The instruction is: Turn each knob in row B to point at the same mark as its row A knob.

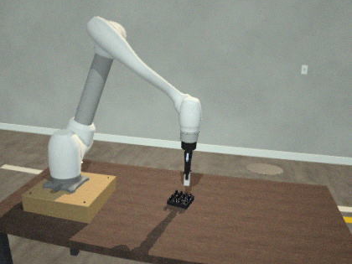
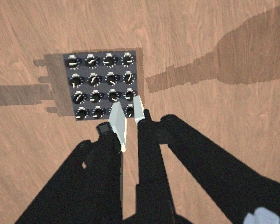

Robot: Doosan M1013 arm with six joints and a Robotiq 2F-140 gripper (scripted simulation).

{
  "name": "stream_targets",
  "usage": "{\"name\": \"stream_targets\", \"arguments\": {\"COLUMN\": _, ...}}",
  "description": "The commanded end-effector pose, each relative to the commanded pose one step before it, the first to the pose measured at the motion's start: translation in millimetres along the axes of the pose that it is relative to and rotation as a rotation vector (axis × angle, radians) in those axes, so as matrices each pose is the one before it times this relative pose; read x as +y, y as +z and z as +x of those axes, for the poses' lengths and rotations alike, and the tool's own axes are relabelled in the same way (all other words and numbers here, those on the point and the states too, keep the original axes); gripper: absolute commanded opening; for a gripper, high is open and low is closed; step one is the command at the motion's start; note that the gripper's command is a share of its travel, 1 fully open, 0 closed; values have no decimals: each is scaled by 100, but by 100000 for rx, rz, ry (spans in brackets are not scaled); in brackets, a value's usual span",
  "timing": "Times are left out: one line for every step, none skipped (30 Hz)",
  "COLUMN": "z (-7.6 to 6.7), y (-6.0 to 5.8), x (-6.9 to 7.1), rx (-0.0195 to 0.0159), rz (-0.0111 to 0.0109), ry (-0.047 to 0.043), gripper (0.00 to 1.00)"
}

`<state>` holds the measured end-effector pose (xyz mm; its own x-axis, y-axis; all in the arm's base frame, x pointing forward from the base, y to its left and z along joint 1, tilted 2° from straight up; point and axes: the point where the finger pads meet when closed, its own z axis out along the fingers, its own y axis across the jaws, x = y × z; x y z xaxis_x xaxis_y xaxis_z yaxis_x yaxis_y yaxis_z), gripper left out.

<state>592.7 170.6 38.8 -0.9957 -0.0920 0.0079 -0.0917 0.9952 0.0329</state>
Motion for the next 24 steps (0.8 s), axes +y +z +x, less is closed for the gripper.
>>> {"name": "stream_targets", "arguments": {"z": 1, "y": 19, "x": 3, "rx": -8, "rz": -23, "ry": -4, "gripper": 12}}
{"name": "stream_targets", "arguments": {"z": 0, "y": 21, "x": 0, "rx": 0, "rz": -1, "ry": -1, "gripper": 12}}
{"name": "stream_targets", "arguments": {"z": 0, "y": 27, "x": 0, "rx": 0, "rz": -1, "ry": -1, "gripper": 12}}
{"name": "stream_targets", "arguments": {"z": 0, "y": 34, "x": 0, "rx": 1, "rz": -2, "ry": -2, "gripper": 12}}
{"name": "stream_targets", "arguments": {"z": 0, "y": 41, "x": 0, "rx": 1, "rz": -2, "ry": -2, "gripper": 12}}
{"name": "stream_targets", "arguments": {"z": 0, "y": 48, "x": 0, "rx": 1, "rz": -2, "ry": -2, "gripper": 12}}
{"name": "stream_targets", "arguments": {"z": 0, "y": 55, "x": 0, "rx": 1, "rz": -3, "ry": -3, "gripper": 12}}
{"name": "stream_targets", "arguments": {"z": 0, "y": 62, "x": 0, "rx": 1, "rz": -3, "ry": -3, "gripper": 12}}
{"name": "stream_targets", "arguments": {"z": 0, "y": 70, "x": -1, "rx": 1, "rz": -3, "ry": -3, "gripper": 12}}
{"name": "stream_targets", "arguments": {"z": 0, "y": 77, "x": -1, "rx": 1, "rz": -3, "ry": -4, "gripper": 12}}
{"name": "stream_targets", "arguments": {"z": 0, "y": 84, "x": -1, "rx": 0, "rz": -1, "ry": -1, "gripper": 12}}
{"name": "stream_targets", "arguments": {"z": 0, "y": 0, "x": 0, "rx": 0, "rz": 0, "ry": 0, "gripper": 12}}
{"name": "stream_targets", "arguments": {"z": 0, "y": 0, "x": 0, "rx": 0, "rz": 0, "ry": 0, "gripper": 12}}
{"name": "stream_targets", "arguments": {"z": 0, "y": 90, "x": -1, "rx": 0, "rz": 0, "ry": 0, "gripper": 12}}
{"name": "stream_targets", "arguments": {"z": 0, "y": 97, "x": -1, "rx": 0, "rz": 0, "ry": 0, "gripper": 12}}
{"name": "stream_targets", "arguments": {"z": 0, "y": 103, "x": -1, "rx": 0, "rz": 0, "ry": 0, "gripper": 12}}
{"name": "stream_targets", "arguments": {"z": 0, "y": 109, "x": -1, "rx": 0, "rz": 0, "ry": 0, "gripper": 12}}
{"name": "stream_targets", "arguments": {"z": 0, "y": 114, "x": -1, "rx": 0, "rz": 0, "ry": 0, "gripper": 12}}
{"name": "stream_targets", "arguments": {"z": 0, "y": 119, "x": -1, "rx": 0, "rz": 0, "ry": 0, "gripper": 12}}
{"name": "stream_targets", "arguments": {"z": 0, "y": 123, "x": -1, "rx": 0, "rz": 0, "ry": 0, "gripper": 12}}
{"name": "stream_targets", "arguments": {"z": 0, "y": 127, "x": -1, "rx": 0, "rz": 0, "ry": 0, "gripper": 12}}
{"name": "stream_targets", "arguments": {"z": 0, "y": 130, "x": -1, "rx": 0, "rz": 0, "ry": 0, "gripper": 12}}
{"name": "stream_targets", "arguments": {"z": 0, "y": 133, "x": -1, "rx": 0, "rz": 0, "ry": 0, "gripper": 12}}
{"name": "stream_targets", "arguments": {"z": 0, "y": 135, "x": -1, "rx": 0, "rz": 0, "ry": 0, "gripper": 12}}
